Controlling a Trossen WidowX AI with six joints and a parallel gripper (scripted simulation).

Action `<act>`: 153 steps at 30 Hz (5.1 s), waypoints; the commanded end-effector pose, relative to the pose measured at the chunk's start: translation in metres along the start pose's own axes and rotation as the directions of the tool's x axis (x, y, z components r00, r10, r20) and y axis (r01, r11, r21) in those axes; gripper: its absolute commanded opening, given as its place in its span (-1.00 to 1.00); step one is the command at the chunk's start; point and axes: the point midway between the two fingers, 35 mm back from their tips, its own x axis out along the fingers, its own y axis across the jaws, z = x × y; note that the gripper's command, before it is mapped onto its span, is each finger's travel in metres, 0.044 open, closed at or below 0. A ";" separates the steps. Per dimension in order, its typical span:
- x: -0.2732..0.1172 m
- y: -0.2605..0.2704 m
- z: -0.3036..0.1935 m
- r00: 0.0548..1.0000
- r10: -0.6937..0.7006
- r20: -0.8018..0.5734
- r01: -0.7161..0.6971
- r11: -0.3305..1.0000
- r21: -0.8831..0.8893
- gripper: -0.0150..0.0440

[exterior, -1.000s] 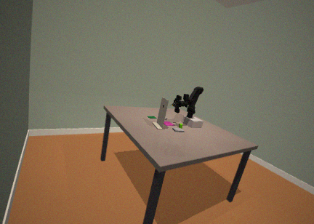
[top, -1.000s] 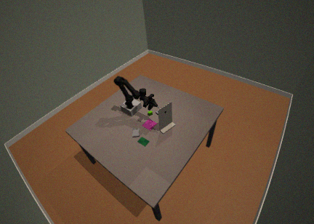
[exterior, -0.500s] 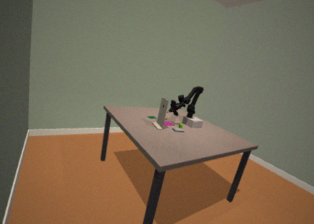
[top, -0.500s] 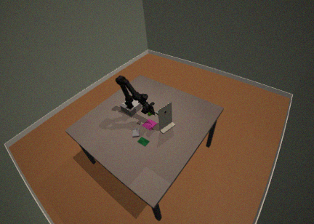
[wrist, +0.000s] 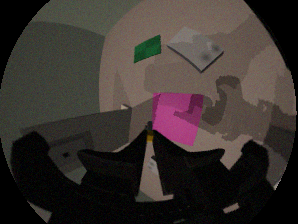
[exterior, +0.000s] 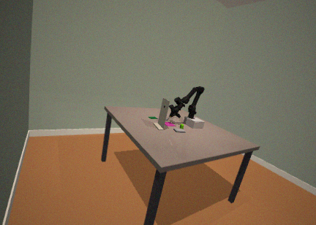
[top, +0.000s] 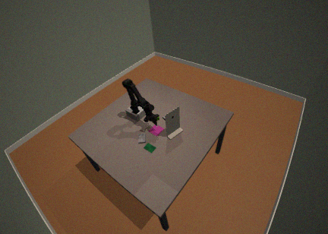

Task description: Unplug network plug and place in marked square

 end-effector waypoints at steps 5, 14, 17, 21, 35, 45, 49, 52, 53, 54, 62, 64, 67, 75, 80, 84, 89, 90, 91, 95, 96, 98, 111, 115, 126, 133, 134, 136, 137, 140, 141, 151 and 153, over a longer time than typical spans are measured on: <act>0.002 -0.008 0.004 0.999 -0.052 -0.008 0.052 0.999 0.016 -0.49; 0.010 -0.012 0.004 0.999 -0.052 -0.008 0.052 0.999 0.016 -0.49; 0.013 -0.014 0.004 0.999 -0.052 -0.008 0.052 0.999 0.016 -0.49; 0.016 -0.016 0.004 0.999 -0.052 -0.008 0.052 0.999 0.016 -0.49; 0.027 -0.024 0.003 0.999 -0.052 -0.007 0.052 0.999 0.016 -0.49; 0.035 -0.030 0.003 0.999 -0.052 -0.007 0.052 0.999 0.016 -0.49; 0.037 -0.033 0.003 0.999 -0.052 -0.007 0.052 0.999 0.016 -0.49; 0.039 -0.035 0.003 0.999 -0.052 -0.007 0.052 0.999 0.016 -0.49; 0.040 -0.035 0.003 0.999 -0.052 -0.007 0.052 0.999 0.016 -0.49; 0.041 -0.036 0.003 0.999 -0.052 -0.007 0.052 0.999 0.016 -0.49; 0.046 -0.042 0.003 0.999 -0.052 -0.007 0.052 0.999 0.017 -0.49; 0.047 -0.043 0.003 0.999 -0.052 -0.006 0.052 0.999 0.017 -0.49; 0.048 -0.045 0.003 0.999 -0.052 -0.006 0.052 0.999 0.017 -0.49; 0.050 -0.044 0.003 0.999 -0.052 -0.006 0.052 0.999 0.017 -0.49; 0.051 -0.044 0.004 0.999 -0.052 -0.006 0.052 0.999 0.017 -0.49; 0.053 -0.045 0.004 0.999 -0.052 -0.006 0.052 0.999 0.017 -0.49; 0.051 -0.044 0.004 0.999 -0.048 -0.002 0.048 0.999 0.020 -0.49; 0.051 -0.044 0.004 0.999 -0.048 -0.002 0.048 0.999 0.020 -0.49; 0.051 -0.044 0.004 0.999 -0.048 -0.002 0.048 0.999 0.020 -0.40; 0.051 -0.044 0.004 0.999 -0.048 -0.002 0.048 0.999 0.020 -0.05; 0.051 -0.044 0.004 0.999 -0.048 -0.002 0.048 0.999 0.020 0.04; 0.051 -0.044 0.004 0.999 -0.048 -0.002 0.048 0.999 0.020 0.04; 0.044 -0.043 0.004 0.999 -0.049 -0.003 0.049 0.999 0.019 0.04; 0.042 -0.042 0.004 0.999 -0.049 -0.003 0.049 0.999 0.019 0.04; 0.034 -0.042 0.004 0.999 -0.050 -0.004 0.050 0.999 0.018 0.04; 0.029 -0.042 0.004 0.999 -0.051 -0.005 0.051 0.999 0.018 0.04; 0.029 -0.042 0.004 0.999 -0.051 -0.005 0.051 0.999 0.018 0.04; 0.027 -0.042 0.003 0.999 -0.051 -0.005 0.051 0.999 0.018 0.04; 0.027 -0.042 0.003 0.999 -0.051 -0.005 0.051 0.999 0.018 0.04; 0.026 -0.042 0.003 0.999 -0.051 -0.005 0.051 0.999 0.017 0.04; 0.025 -0.041 0.003 0.999 -0.051 -0.005 0.051 0.999 0.017 0.04; 0.018 -0.033 0.004 0.999 -0.051 -0.005 0.051 0.999 0.017 0.04; 0.016 -0.031 0.004 0.999 -0.051 -0.005 0.051 0.999 0.017 0.04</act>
